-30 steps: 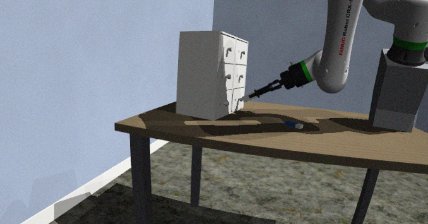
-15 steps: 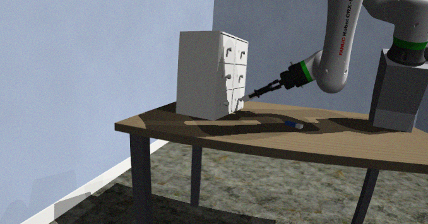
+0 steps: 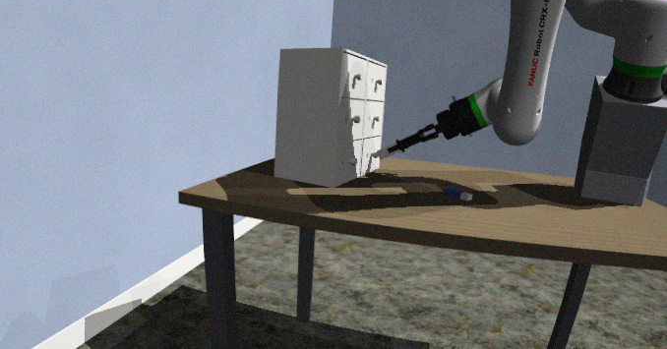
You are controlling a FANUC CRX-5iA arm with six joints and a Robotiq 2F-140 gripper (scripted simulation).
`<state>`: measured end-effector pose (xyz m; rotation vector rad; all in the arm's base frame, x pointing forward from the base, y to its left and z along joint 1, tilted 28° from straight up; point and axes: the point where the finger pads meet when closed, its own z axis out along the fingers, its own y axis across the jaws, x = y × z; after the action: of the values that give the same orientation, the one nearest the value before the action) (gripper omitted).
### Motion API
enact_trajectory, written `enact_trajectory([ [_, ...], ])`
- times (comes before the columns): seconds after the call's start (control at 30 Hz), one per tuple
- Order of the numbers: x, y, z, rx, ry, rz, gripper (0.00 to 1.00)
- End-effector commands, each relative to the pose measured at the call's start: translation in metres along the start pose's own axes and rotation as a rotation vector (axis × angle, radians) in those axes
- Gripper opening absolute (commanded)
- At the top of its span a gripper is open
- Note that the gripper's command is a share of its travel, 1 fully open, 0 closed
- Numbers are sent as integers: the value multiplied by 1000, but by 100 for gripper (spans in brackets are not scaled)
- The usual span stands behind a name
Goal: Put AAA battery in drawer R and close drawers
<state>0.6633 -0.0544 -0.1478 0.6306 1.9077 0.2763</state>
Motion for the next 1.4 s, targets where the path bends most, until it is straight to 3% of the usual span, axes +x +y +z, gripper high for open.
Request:
enact_trajectory([
  [0.0,0,0,0,0,0,0,0],
  [0.9,1,0,-1,0,0,0,0],
  [1.23,21,0,-37,0,0,0,0],
  [1.37,24,0,-42,0,0,0,0],
])
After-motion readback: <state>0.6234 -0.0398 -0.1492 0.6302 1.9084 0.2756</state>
